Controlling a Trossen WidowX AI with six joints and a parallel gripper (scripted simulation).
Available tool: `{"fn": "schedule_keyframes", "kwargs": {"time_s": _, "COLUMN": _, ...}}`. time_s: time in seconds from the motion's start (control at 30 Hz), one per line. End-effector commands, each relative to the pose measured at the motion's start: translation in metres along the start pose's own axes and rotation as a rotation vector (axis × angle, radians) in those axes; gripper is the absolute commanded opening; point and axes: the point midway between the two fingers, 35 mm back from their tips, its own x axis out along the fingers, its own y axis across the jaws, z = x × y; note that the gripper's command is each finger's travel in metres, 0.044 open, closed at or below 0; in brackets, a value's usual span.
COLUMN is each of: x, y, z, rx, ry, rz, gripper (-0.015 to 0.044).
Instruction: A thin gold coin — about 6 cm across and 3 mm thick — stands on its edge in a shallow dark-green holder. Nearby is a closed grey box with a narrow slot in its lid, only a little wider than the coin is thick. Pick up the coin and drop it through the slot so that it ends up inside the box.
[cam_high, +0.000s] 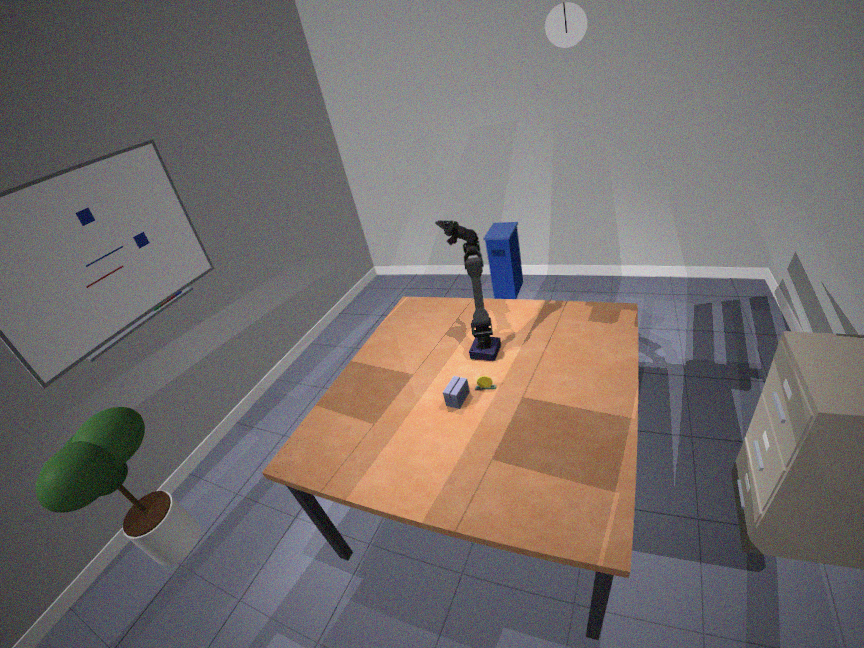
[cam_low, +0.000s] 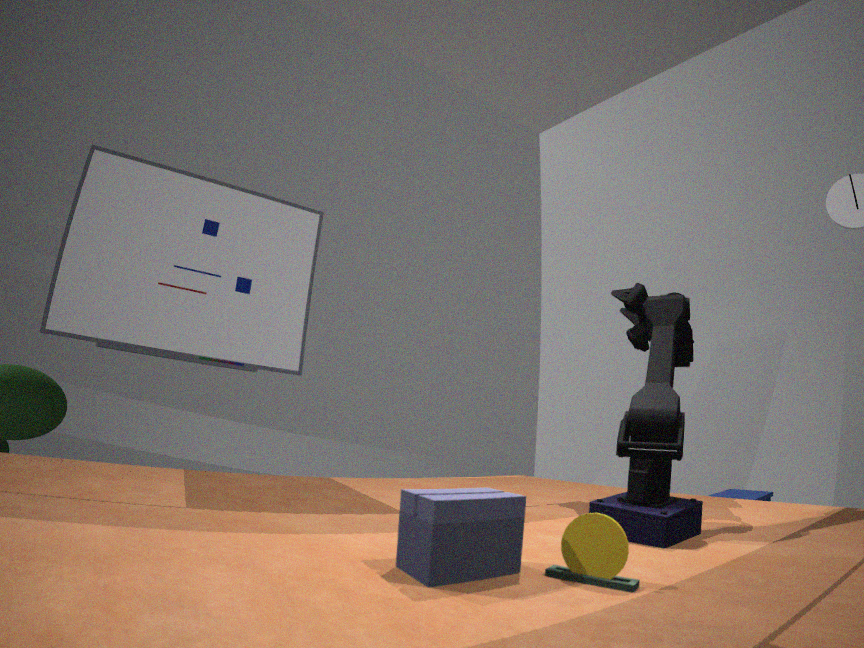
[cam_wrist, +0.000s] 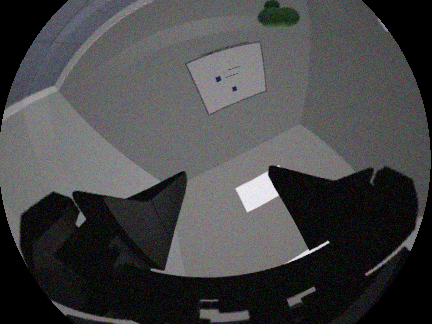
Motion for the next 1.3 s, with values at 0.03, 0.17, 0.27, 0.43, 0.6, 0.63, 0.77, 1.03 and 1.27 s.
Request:
{"fn": "schedule_keyframes", "kwargs": {"time_s": 0.03, "x": 0.010, "y": -0.004, "z": 0.005, "rx": 0.048, "ry": -0.002, "rz": -0.010, "gripper": 0.0347}}
{"fn": "schedule_keyframes", "kwargs": {"time_s": 0.17, "x": 0.065, "y": -0.029, "z": 0.033, "rx": 0.326, "ry": -0.022, "rz": -0.059, "gripper": 0.0242}}
{"fn": "schedule_keyframes", "kwargs": {"time_s": 0.27, "x": 0.101, "y": -0.051, "z": 0.054, "rx": 0.523, "ry": -0.048, "rz": -0.086, "gripper": 0.0164}}
{"fn": "schedule_keyframes", "kwargs": {"time_s": 0.43, "x": 0.158, "y": -0.093, "z": 0.102, "rx": 0.900, "ry": -0.120, "rz": -0.098, "gripper": 0.0161}}
{"fn": "schedule_keyframes", "kwargs": {"time_s": 0.6, "x": 0.204, "y": -0.145, "z": 0.154, "rx": 1.268, "ry": -0.220, "rz": -0.069, "gripper": 0.0161}}
{"fn": "schedule_keyframes", "kwargs": {"time_s": 0.63, "x": 0.211, "y": -0.157, "z": 0.165, "rx": 1.339, "ry": -0.242, "rz": -0.058, "gripper": 0.0161}}
{"fn": "schedule_keyframes", "kwargs": {"time_s": 0.77, "x": 0.234, "y": -0.210, "z": 0.194, "rx": 1.529, "ry": -0.300, "rz": -0.043, "gripper": 0.0161}}
{"fn": "schedule_keyframes", "kwargs": {"time_s": 1.03, "x": 0.255, "y": -0.305, "z": 0.268, "rx": 1.978, "ry": -0.488, "rz": 0.135, "gripper": 0.0161}}
{"fn": "schedule_keyframes", "kwargs": {"time_s": 1.27, "x": 0.240, "y": -0.407, "z": 0.337, "rx": 2.356, "ry": -0.665, "rz": 0.435, "gripper": 0.0161}}
